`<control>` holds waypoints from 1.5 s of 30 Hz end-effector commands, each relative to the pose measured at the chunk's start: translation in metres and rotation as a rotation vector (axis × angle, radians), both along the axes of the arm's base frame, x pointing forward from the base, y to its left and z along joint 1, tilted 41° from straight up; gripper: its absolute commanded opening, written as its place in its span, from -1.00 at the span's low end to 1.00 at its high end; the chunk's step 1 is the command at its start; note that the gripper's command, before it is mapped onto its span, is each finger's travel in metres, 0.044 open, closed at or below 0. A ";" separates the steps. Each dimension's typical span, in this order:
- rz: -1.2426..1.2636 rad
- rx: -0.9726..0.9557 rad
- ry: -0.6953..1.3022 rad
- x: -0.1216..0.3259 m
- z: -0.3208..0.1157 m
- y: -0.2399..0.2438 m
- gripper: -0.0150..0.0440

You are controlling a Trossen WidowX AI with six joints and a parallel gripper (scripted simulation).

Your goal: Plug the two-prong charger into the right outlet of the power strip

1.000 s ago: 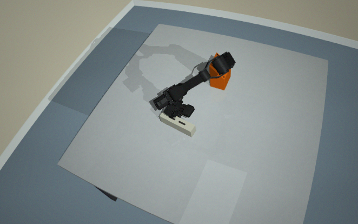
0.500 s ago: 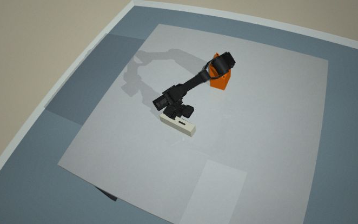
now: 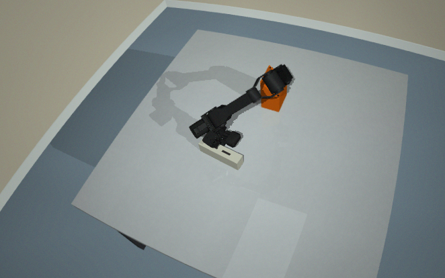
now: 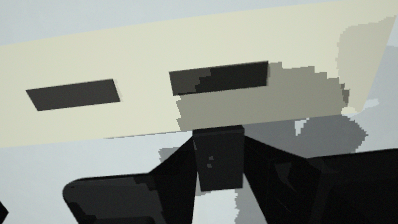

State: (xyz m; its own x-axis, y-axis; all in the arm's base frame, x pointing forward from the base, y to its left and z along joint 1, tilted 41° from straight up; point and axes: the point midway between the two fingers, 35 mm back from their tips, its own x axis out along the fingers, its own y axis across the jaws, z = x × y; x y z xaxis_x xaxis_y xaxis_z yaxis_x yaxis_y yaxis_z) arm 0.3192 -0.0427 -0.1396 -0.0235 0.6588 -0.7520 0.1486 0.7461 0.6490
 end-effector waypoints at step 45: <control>-0.003 0.002 -0.002 0.019 -0.002 -0.002 -0.49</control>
State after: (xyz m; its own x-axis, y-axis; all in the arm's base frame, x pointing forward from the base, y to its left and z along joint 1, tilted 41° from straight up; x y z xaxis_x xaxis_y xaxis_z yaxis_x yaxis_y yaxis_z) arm 0.3282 -0.0438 -0.1399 -0.0414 0.6660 -0.7448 0.1705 0.7392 0.6515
